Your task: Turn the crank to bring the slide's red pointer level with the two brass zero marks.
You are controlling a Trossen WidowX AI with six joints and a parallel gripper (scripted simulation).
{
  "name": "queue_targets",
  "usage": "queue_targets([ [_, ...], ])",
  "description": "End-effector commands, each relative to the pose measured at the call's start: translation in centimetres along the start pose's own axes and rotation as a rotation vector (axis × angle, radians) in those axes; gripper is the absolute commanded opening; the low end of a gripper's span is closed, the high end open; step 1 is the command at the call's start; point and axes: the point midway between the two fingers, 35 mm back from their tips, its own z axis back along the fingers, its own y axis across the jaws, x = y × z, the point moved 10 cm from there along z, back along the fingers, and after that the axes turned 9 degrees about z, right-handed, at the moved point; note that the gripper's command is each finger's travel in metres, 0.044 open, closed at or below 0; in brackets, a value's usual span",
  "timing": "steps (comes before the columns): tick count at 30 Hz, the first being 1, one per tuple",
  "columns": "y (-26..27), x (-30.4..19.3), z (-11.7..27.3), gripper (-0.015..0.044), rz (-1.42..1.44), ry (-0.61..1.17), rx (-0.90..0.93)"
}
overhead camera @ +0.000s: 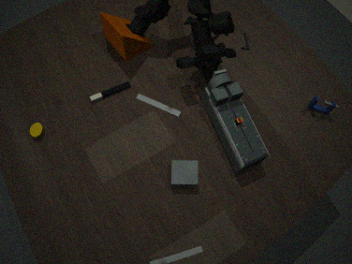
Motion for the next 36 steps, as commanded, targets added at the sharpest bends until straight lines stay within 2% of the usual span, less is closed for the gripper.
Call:
queue_targets([
  [1,0.67,0.16,-0.03,0.0,0.012,0.004,0.025],
  [36,1.15,0.34,0.13,0.0,0.012,0.004,0.025],
])
